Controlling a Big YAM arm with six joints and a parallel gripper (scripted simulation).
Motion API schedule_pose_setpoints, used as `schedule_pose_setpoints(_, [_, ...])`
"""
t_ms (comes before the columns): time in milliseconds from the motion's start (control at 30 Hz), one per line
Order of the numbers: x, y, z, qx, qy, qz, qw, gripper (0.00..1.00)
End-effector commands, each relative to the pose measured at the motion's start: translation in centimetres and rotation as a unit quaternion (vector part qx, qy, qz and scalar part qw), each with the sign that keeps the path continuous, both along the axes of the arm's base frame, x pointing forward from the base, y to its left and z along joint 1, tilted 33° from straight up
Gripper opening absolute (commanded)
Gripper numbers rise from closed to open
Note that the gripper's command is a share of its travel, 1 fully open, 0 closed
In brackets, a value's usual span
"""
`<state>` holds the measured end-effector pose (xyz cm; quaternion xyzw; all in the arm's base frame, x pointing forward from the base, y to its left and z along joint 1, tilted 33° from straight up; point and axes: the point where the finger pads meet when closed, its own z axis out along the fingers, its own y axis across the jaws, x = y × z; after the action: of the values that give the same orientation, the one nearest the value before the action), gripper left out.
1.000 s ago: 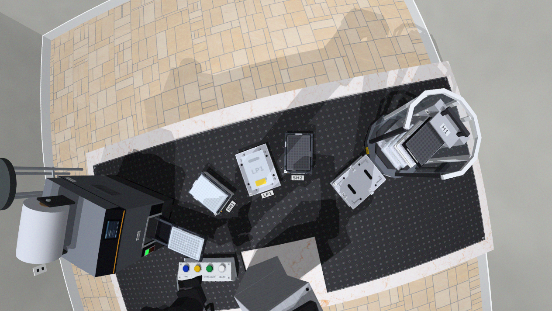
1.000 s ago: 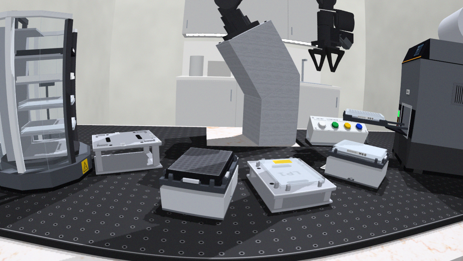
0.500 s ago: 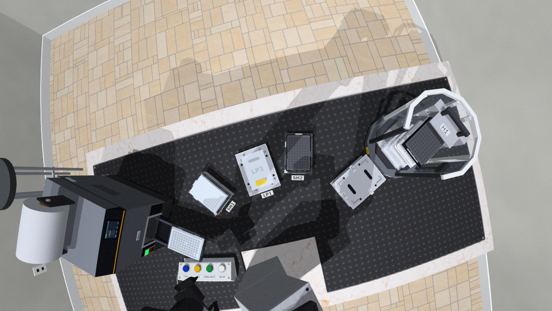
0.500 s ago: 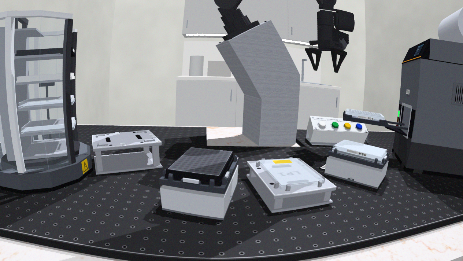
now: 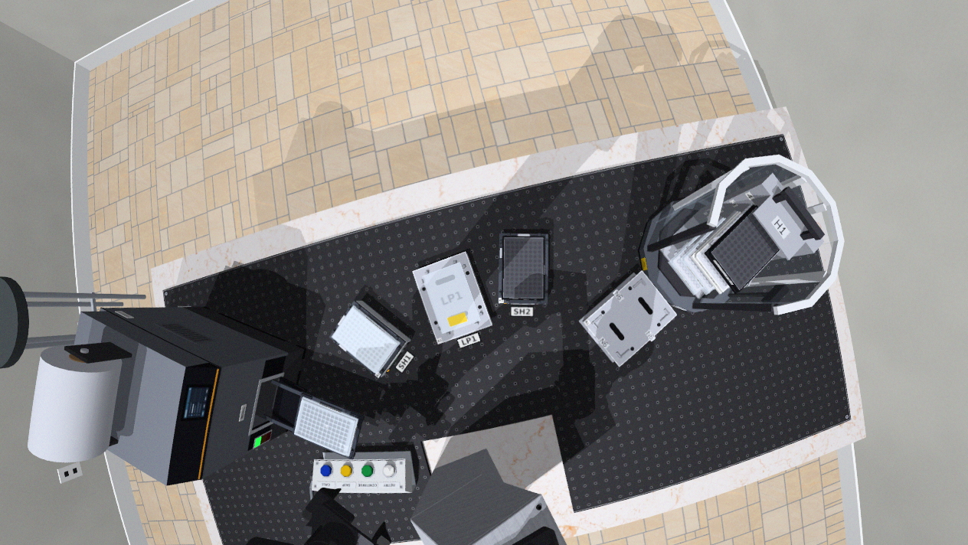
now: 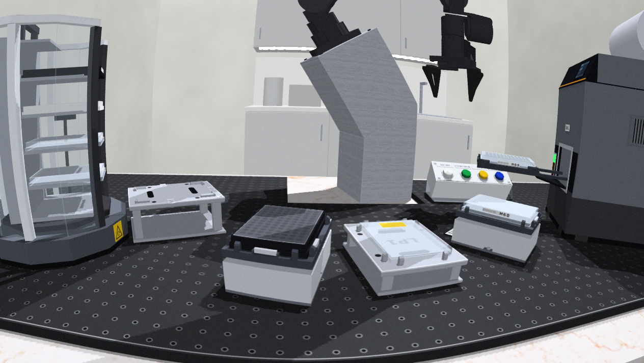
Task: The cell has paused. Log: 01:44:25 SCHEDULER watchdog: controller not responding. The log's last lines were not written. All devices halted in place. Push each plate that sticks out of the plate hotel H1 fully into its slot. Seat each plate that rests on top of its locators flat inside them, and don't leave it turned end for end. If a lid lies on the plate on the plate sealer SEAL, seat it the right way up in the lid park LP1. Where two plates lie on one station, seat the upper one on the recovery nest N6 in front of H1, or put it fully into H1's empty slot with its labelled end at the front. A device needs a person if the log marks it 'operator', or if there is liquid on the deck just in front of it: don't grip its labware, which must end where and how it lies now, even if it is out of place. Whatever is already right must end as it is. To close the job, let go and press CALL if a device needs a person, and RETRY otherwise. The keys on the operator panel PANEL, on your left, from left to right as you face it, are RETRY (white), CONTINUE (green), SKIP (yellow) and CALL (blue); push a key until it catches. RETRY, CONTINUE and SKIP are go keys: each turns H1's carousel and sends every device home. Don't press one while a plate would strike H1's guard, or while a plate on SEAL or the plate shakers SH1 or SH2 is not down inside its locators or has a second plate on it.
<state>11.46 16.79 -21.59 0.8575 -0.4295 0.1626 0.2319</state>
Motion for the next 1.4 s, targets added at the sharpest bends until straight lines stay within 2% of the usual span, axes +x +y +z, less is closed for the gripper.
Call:
schedule_pose_setpoints(0, [0.36,1.12,-0.03,0.009,0.028,0.050,0.998,1.00])
schedule_pose_setpoints(400, [0.35,1.11,-0.03,-0.003,0.101,0.167,0.981,1.00])
schedule_pose_setpoints(467, [0.35,1.11,-0.03,-0.003,0.101,0.167,0.981,1.00])
schedule_pose_setpoints(700, [0.35,1.10,-0.03,-0.010,0.143,0.234,0.962,1.00])
schedule_pose_setpoints(967, [0.35,1.09,-0.03,-0.018,0.189,0.309,0.932,1.00])
schedule_pose_setpoints(1367, [0.34,1.02,-0.10,-0.020,0.190,0.308,0.932,1.00])
